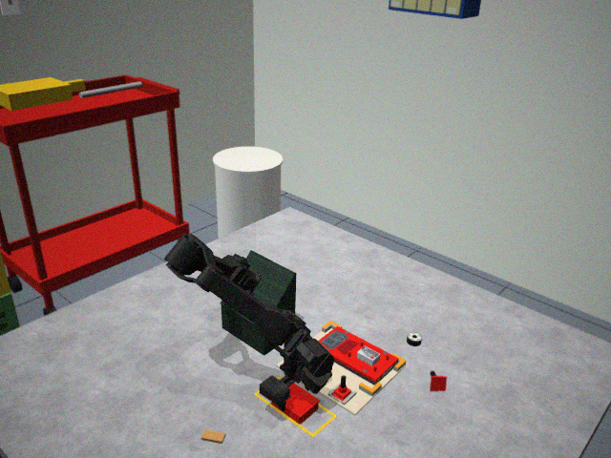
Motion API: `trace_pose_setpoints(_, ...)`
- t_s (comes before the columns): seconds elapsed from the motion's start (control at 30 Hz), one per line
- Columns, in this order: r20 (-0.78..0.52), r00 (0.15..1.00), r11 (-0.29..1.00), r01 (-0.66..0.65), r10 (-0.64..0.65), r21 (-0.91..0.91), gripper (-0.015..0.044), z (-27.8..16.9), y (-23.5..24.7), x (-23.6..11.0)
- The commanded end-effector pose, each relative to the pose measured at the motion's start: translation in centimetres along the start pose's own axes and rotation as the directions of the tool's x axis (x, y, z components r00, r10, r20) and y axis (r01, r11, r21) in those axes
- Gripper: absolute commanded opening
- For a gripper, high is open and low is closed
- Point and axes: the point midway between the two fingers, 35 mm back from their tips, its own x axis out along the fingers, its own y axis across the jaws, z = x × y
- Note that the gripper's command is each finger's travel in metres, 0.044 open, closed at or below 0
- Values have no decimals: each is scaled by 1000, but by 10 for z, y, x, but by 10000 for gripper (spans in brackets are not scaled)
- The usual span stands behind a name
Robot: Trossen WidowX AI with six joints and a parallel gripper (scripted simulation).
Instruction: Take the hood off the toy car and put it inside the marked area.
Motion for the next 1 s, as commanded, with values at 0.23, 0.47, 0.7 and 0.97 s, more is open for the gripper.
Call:
trace_pose_setpoints(0.23, 4, 1000, 1000, 6, -6, 10, 440, 3, -1, -69)
trace_pose_setpoints(0.47, 4, 1000, 1000, 6, -6, 10, 440, 3, -1, -69)
trace_pose_setpoints(0.7, 4, 1000, 1000, 6, -6, 10, 440, 3, -1, -69)
trace_pose_setpoints(0.97, 4, 1000, 1000, 6, -6, 10, 440, 3, -1, -69)
